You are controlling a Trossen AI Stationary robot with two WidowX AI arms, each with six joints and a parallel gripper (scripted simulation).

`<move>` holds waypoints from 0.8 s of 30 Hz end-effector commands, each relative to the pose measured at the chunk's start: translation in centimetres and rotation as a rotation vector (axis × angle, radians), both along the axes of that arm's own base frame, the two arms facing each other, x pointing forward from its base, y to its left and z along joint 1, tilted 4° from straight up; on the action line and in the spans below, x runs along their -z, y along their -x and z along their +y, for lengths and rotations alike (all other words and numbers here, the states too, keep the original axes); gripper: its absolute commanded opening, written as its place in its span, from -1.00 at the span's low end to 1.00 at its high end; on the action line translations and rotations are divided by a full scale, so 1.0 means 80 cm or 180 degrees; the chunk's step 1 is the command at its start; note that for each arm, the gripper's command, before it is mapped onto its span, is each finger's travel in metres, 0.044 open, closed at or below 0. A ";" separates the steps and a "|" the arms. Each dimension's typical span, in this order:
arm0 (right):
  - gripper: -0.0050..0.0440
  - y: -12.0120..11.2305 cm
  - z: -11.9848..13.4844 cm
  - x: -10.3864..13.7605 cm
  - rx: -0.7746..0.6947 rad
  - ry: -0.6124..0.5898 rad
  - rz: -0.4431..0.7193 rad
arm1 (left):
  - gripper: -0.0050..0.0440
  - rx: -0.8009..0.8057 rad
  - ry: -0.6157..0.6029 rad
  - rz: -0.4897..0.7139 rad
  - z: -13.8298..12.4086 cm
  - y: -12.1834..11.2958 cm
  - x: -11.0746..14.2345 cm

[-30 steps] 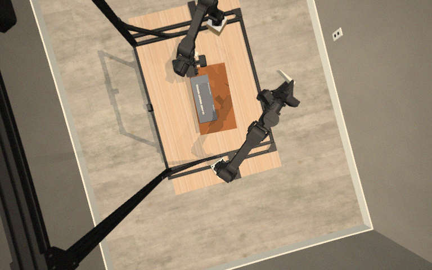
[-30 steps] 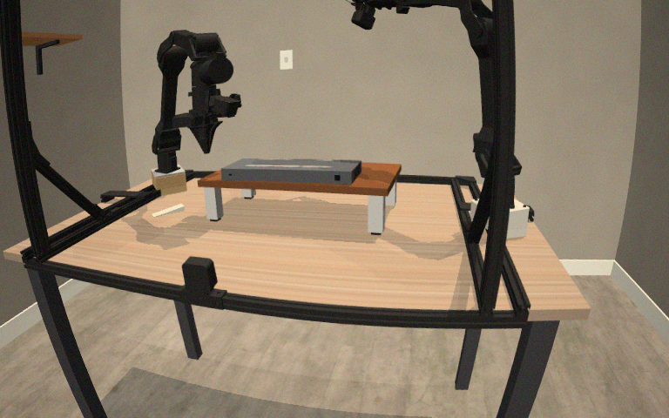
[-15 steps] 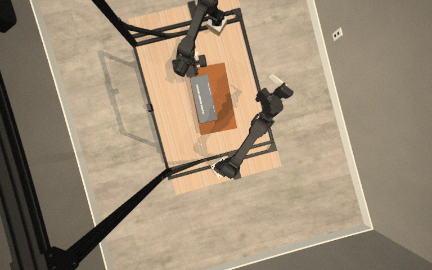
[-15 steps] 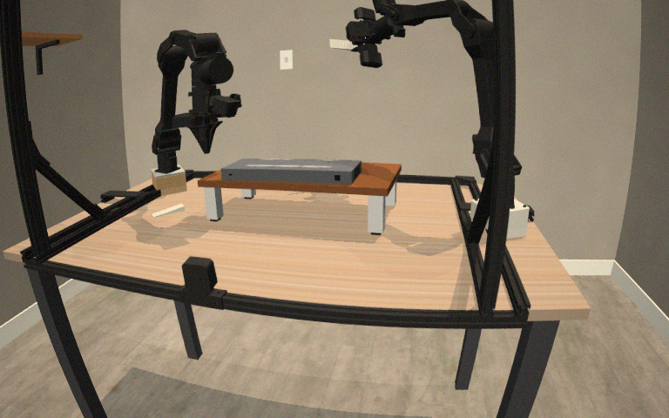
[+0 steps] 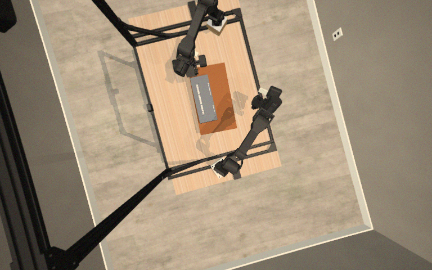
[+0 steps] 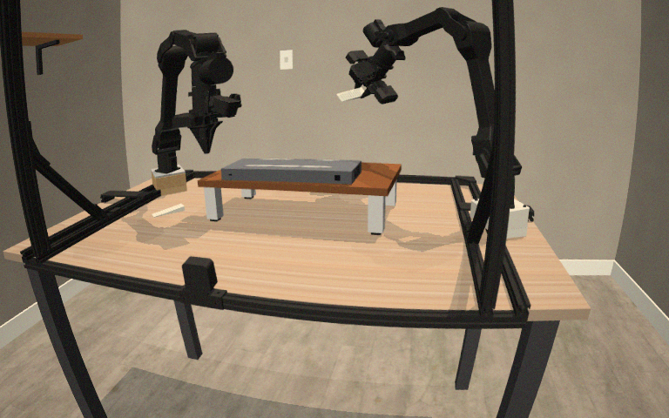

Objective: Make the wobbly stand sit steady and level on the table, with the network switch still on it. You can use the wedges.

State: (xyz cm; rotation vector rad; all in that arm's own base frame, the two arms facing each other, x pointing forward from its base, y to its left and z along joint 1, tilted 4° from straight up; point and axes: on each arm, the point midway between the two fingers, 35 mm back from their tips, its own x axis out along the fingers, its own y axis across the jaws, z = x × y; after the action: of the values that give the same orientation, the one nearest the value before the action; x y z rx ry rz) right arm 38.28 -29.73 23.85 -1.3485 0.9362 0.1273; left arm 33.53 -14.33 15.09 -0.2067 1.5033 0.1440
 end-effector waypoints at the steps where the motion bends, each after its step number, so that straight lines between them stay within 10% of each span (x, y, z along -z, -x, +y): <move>1: -0.80 0.010 0.008 0.040 -0.0166 -0.0073 0.0370 | -0.80 0.0000 0.0000 0.0000 0.000 0.000 0.000; 9: -0.80 0.057 0.049 0.158 -0.0898 -0.0368 0.1550 | -0.80 0.0000 0.0000 0.0000 0.000 0.000 0.000; 16: -0.80 0.058 0.049 0.154 -0.0896 -0.0378 0.1519 | -0.80 0.0000 0.0000 0.0000 0.000 0.000 0.000; 24: -0.80 0.109 0.092 0.229 -0.1634 -0.0726 0.2353 | -0.80 0.0000 0.0000 0.0000 0.000 0.000 0.000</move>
State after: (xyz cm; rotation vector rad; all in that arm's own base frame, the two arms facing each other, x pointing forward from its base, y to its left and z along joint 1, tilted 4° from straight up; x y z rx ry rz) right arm 31.43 -23.91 8.90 -1.3583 1.1053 0.9648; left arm 33.53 -14.33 15.09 -0.2067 1.5033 0.1440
